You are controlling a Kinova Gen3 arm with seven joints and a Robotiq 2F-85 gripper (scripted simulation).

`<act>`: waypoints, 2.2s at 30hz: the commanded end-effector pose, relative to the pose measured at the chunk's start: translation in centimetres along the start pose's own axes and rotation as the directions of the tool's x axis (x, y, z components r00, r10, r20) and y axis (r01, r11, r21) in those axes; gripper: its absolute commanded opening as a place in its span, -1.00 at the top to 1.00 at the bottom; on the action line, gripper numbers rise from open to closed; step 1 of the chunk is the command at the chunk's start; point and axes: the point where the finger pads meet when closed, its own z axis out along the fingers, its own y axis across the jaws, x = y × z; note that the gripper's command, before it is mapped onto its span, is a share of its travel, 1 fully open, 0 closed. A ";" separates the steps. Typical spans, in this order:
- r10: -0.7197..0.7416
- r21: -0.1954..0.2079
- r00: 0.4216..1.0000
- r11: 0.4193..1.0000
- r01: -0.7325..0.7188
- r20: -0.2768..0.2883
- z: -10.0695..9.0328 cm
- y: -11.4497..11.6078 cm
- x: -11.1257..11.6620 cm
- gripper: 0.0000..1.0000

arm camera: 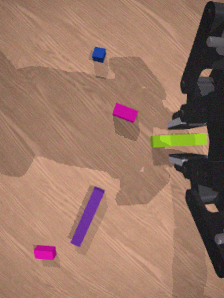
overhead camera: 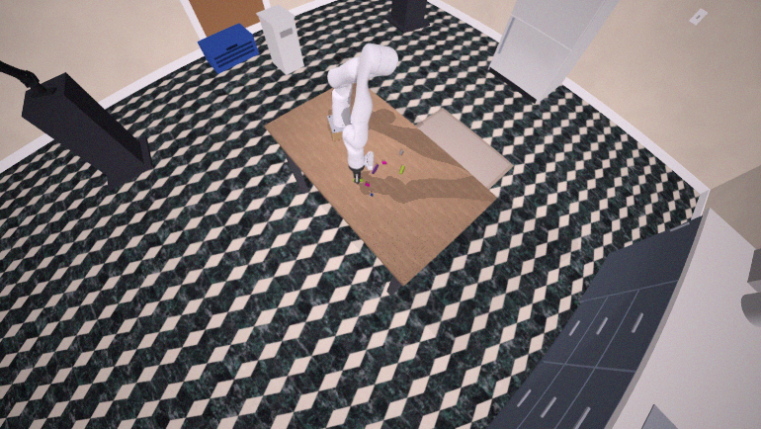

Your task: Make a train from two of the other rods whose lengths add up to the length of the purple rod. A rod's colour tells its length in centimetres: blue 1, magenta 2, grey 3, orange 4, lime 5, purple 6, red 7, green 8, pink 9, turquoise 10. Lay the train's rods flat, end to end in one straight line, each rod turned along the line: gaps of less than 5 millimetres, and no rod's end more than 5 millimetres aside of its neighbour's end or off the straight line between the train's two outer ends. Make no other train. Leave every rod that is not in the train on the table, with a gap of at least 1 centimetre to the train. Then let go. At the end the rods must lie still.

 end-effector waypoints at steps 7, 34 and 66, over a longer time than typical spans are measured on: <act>-0.006 -0.008 1.000 1.000 0.006 0.003 0.0 0.3 -0.1 0.52; -0.006 -0.008 1.000 1.000 0.006 0.003 0.0 0.3 -0.1 0.91; -0.005 -0.009 1.000 1.000 0.005 0.000 -2.4 0.3 0.0 0.91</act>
